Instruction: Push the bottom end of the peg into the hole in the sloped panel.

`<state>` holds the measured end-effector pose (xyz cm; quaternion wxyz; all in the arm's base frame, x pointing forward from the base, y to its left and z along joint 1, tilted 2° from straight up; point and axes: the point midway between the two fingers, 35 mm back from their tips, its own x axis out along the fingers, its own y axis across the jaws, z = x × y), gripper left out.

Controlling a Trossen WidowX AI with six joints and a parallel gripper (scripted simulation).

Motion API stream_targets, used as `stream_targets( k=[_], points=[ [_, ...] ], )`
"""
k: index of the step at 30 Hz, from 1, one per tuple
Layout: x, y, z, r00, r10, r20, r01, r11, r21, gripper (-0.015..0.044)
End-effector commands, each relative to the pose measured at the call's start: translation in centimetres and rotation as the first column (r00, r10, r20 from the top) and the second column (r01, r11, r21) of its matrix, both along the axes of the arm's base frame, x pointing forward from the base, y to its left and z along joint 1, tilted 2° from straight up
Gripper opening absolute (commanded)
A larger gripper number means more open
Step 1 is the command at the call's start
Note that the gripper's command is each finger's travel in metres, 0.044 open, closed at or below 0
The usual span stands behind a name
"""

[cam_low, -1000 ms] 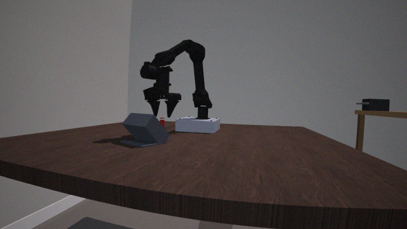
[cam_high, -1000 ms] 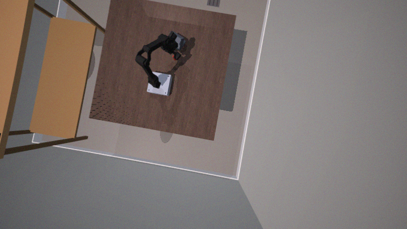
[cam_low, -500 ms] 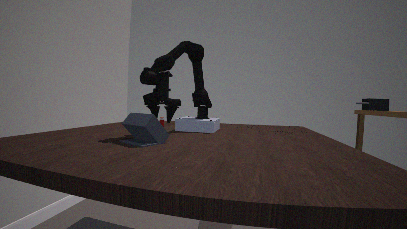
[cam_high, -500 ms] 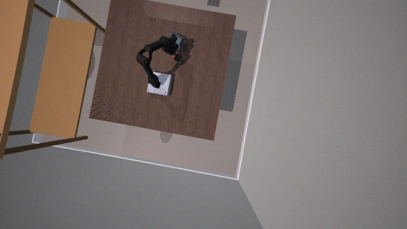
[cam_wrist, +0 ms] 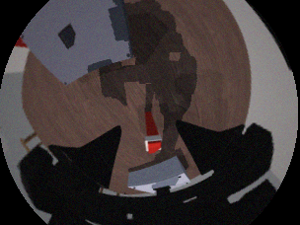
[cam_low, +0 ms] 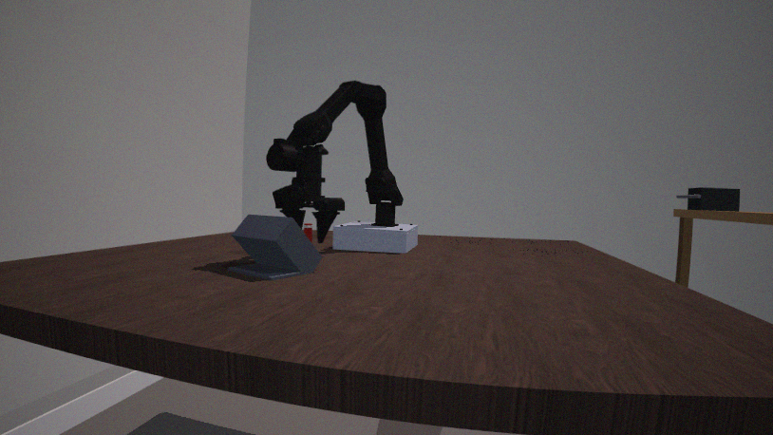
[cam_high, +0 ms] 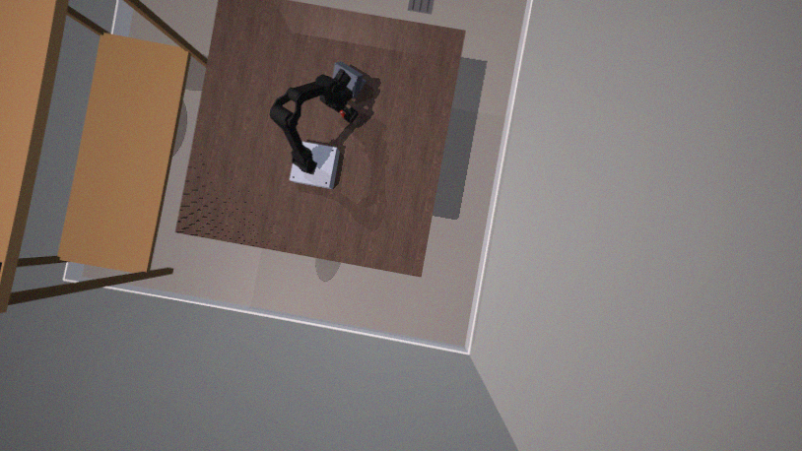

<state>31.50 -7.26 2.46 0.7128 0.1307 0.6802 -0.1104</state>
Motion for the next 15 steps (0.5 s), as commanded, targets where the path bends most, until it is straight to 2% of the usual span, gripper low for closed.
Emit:
stream_targets(
  k=[1,12,15],
  points=[
    [0.04,0.0,0.09,1.0,0.0,0.002,0.0,1.0,0.0,0.0335],
    [0.04,0.0,0.09,1.0,0.0,0.002,0.0,1.0,0.0,0.0046],
    [0.04,0.0,0.09,1.0,0.0,0.002,0.0,1.0,0.0,0.0026]
  ],
)
